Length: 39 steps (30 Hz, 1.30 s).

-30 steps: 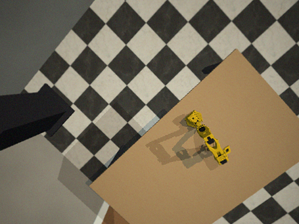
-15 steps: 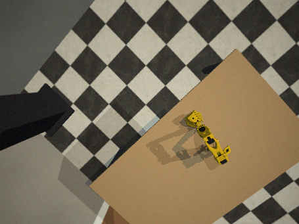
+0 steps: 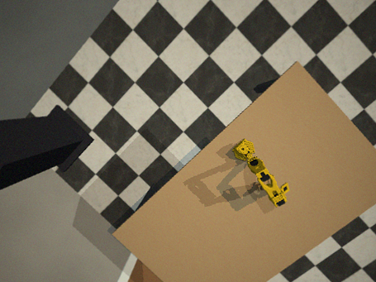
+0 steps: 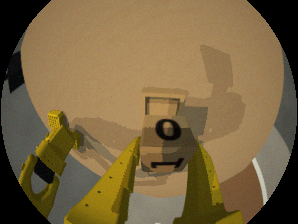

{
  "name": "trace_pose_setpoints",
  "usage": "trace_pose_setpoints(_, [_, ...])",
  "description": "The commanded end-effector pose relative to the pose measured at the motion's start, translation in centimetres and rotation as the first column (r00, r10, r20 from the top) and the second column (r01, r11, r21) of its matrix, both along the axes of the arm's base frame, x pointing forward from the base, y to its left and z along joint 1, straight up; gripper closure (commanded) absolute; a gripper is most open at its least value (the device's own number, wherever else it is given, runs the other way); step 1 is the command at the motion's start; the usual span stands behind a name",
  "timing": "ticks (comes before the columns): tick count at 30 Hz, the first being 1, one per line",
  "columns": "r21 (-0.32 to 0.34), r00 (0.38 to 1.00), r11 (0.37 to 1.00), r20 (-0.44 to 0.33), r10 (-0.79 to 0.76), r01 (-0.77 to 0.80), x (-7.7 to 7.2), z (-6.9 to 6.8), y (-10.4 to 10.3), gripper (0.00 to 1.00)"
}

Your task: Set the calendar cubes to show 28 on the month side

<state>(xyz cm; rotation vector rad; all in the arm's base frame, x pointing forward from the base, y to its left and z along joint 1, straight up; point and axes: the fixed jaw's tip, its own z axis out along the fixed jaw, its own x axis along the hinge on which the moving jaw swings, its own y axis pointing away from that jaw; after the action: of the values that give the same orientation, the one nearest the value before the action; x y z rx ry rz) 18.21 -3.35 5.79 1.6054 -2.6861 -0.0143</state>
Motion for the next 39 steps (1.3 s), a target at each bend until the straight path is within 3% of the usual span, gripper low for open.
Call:
trace_pose_setpoints(1, [-0.01, 0.998, 1.0, 0.062, -0.013, 0.013, 0.5, 0.6, -0.2, 1.0])
trace_pose_setpoints(39, [-0.01, 0.998, 1.0, 0.062, -0.015, 0.015, 0.5, -0.7, -0.2, 1.0])
